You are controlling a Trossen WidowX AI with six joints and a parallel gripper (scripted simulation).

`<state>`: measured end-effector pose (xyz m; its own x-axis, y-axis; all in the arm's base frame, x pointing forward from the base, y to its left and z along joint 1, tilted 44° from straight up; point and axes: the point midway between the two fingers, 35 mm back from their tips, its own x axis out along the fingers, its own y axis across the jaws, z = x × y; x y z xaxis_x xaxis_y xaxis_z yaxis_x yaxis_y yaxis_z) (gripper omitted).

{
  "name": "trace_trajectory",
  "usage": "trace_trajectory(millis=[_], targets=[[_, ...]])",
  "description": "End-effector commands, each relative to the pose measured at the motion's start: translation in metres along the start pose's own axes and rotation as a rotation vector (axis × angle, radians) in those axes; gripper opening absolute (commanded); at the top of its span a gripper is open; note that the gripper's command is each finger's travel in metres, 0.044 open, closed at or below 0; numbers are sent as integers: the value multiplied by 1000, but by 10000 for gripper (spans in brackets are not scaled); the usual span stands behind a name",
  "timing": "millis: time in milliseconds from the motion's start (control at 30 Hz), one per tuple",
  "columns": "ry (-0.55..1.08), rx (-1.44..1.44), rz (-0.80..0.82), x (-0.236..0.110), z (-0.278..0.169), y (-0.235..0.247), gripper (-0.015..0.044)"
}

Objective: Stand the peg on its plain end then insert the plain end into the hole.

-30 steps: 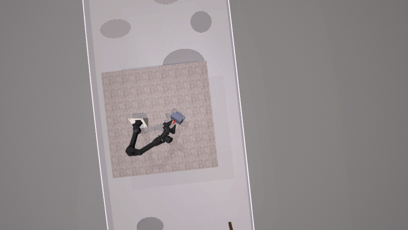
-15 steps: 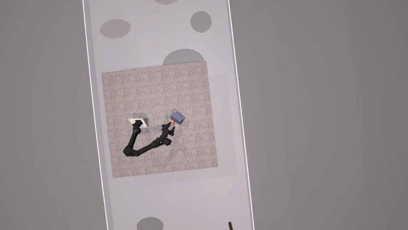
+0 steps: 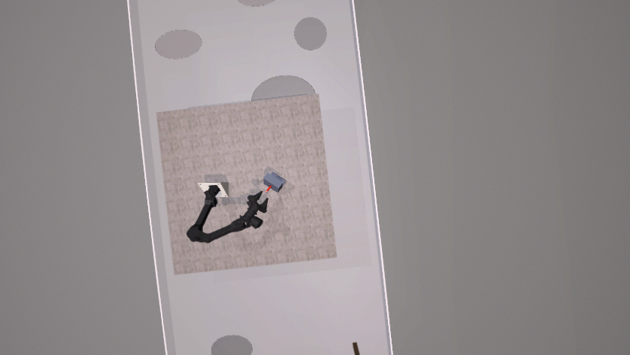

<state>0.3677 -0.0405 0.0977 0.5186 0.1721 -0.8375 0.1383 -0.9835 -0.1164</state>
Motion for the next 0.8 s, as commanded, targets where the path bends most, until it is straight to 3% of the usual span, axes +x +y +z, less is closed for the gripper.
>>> trace_trajectory(millis=[0, 767], targets=[[3, -4, -3, -9, -1, 0, 440], [2, -1, -1, -45, 0, 1, 440]])
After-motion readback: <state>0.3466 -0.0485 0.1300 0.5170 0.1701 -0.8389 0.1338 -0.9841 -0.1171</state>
